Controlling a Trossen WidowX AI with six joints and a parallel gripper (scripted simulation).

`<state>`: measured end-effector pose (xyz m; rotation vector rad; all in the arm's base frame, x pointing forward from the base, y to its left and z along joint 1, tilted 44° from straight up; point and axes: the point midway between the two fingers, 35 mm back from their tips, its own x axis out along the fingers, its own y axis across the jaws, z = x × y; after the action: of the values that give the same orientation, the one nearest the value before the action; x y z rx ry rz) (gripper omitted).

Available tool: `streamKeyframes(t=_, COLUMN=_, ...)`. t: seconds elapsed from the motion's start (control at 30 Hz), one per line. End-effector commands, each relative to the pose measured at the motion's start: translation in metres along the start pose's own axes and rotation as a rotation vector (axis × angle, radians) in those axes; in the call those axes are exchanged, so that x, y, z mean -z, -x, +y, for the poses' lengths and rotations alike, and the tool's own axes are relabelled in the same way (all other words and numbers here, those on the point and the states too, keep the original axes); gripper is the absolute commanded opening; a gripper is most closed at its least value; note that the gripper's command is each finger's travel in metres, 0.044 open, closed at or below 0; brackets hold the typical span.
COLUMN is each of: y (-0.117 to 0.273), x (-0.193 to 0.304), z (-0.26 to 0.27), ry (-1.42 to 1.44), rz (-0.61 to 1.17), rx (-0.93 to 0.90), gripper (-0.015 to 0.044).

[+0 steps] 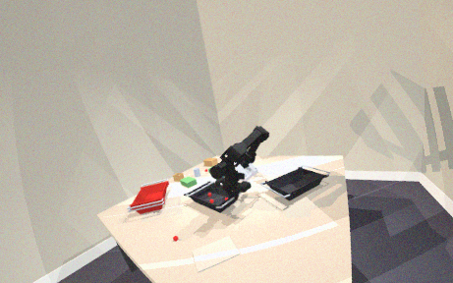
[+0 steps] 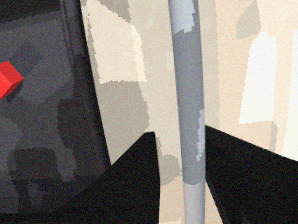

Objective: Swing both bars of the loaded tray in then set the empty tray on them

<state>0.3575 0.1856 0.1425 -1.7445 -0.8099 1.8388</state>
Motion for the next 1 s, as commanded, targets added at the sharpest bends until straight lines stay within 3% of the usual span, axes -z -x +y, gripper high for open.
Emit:
streamKeyframes(t=0.0, y=0.012, x=0.001, z=0.013, ry=-0.004, rz=0.006, rx=-0.009, gripper=0.0082)
streamKeyframes(t=0.37, y=0.017, x=0.001, z=0.041, ry=-0.004, rz=0.006, rx=-0.011, gripper=0.0082)
streamKeyframes(t=0.73, y=-0.003, x=0.001, z=0.069, ry=-0.004, rz=0.005, rx=-0.012, gripper=0.0082)
streamKeyframes(t=0.97, y=0.035, x=0.001, z=0.063, ry=-0.036, rz=0.043, rx=-0.033, gripper=0.0082)
